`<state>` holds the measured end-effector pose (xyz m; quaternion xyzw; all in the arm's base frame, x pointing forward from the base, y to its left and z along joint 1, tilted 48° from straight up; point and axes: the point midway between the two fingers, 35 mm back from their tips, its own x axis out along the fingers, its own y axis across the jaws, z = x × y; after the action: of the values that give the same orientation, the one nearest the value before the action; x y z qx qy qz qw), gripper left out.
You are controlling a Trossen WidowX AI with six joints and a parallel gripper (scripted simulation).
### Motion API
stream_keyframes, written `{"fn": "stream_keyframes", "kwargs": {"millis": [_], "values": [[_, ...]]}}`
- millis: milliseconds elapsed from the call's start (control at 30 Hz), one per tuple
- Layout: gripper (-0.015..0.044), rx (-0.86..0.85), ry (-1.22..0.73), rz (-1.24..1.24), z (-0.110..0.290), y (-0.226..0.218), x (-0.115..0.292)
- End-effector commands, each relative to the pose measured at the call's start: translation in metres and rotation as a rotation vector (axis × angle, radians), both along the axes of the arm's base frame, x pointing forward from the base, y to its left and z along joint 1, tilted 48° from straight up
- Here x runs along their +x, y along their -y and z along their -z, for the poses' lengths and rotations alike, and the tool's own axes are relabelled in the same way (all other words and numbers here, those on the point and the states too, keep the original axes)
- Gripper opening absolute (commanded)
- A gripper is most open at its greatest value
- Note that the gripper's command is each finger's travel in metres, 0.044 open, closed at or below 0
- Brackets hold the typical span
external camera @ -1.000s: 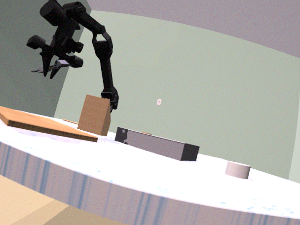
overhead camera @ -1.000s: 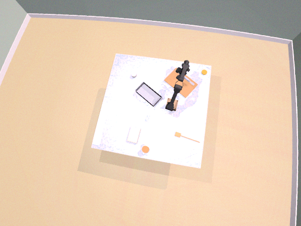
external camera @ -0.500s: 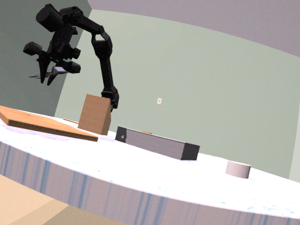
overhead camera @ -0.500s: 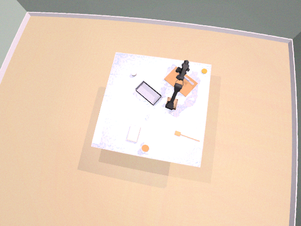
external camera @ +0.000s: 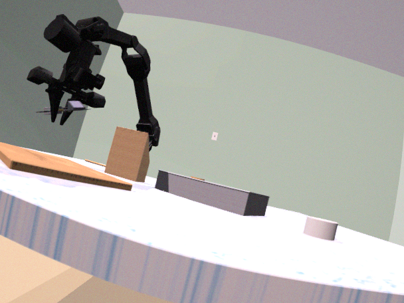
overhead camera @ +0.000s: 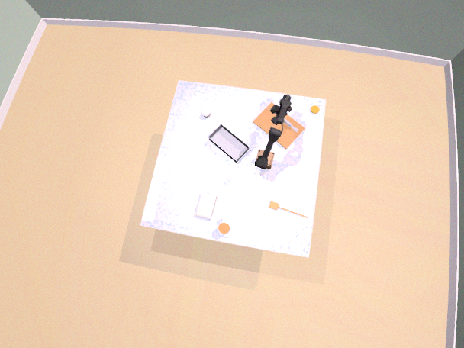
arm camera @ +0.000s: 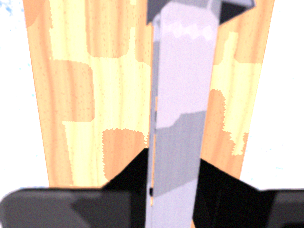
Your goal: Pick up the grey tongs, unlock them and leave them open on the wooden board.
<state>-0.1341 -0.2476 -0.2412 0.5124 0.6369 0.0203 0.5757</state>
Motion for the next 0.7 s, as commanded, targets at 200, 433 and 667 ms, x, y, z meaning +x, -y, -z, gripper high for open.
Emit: {"fn": "stream_keyframes", "kwargs": {"millis": [200, 433, 667], "values": [[-0.0150, -0.003, -0.002, -0.006, 0.011, -0.011, 0.002], [-0.0150, -0.005, -0.003, -0.006, 0.018, -0.020, 0.005], [-0.0150, -0.007, -0.003, -0.006, 0.025, -0.028, 0.008]]}}
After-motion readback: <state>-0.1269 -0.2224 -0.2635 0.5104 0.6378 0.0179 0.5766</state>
